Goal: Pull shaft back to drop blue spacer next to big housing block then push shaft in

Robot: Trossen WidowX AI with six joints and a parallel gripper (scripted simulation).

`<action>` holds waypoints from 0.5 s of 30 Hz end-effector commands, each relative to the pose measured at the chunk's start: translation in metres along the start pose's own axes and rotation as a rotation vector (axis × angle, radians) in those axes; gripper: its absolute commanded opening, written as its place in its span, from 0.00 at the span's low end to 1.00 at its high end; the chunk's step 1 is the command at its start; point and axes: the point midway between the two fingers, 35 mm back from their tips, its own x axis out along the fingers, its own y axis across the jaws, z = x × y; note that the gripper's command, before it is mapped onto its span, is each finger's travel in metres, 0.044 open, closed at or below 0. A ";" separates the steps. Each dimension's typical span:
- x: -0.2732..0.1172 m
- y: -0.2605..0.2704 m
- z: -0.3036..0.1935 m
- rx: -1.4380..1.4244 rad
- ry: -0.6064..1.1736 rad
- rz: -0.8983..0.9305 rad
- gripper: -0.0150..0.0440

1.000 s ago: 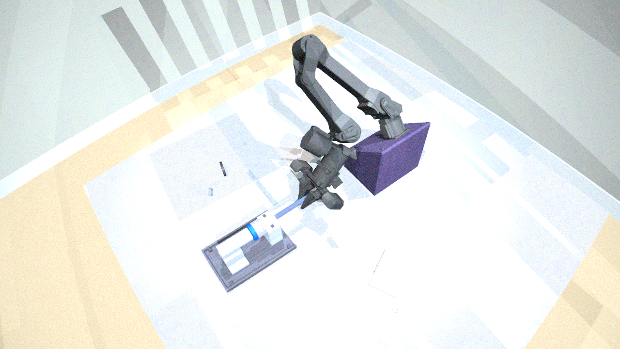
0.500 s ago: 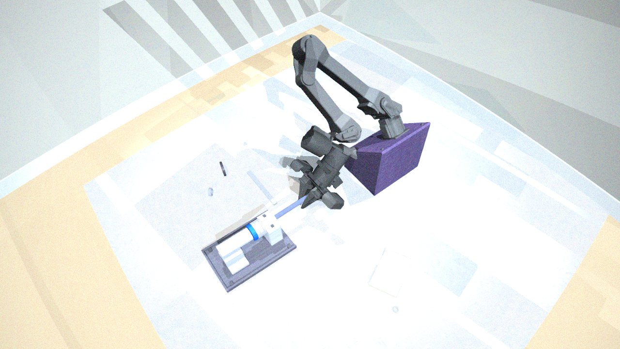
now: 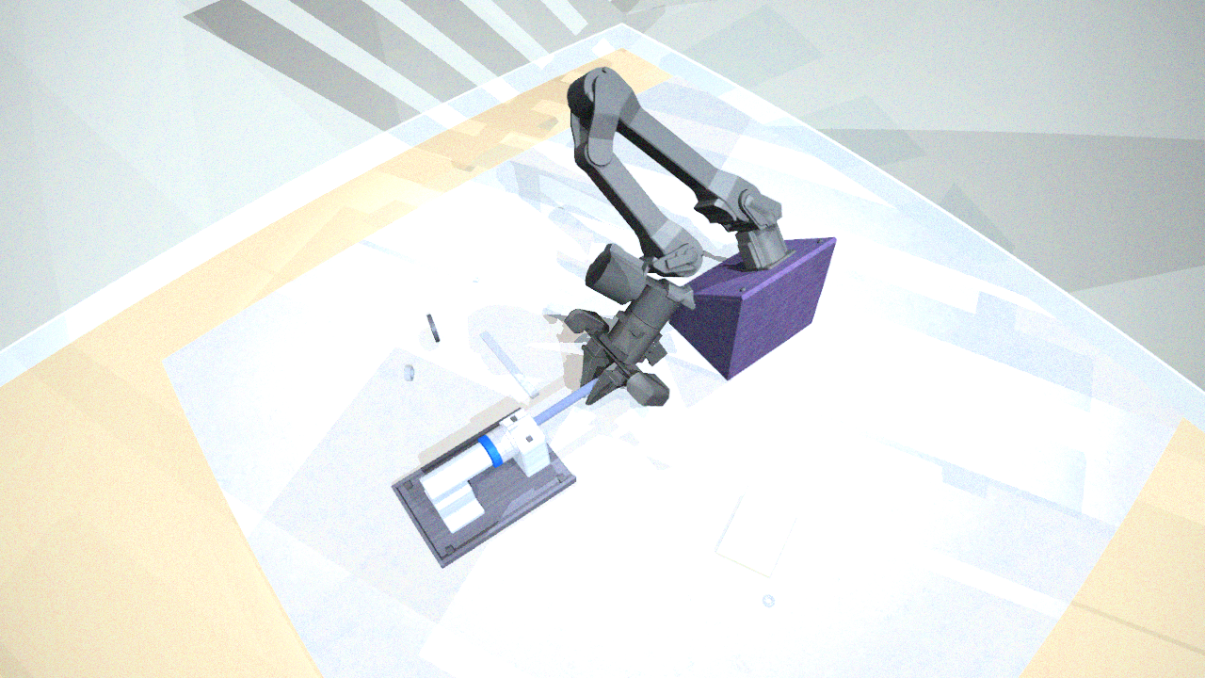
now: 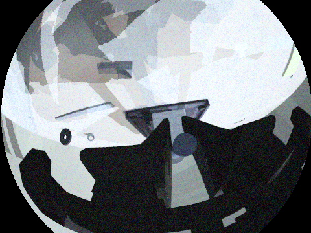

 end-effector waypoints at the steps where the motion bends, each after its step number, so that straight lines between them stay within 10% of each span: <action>1: -0.001 -0.001 0.002 -0.005 -0.004 -0.002 0.25; 15: -0.002 -0.001 0.003 -0.005 -0.004 -0.002 0.25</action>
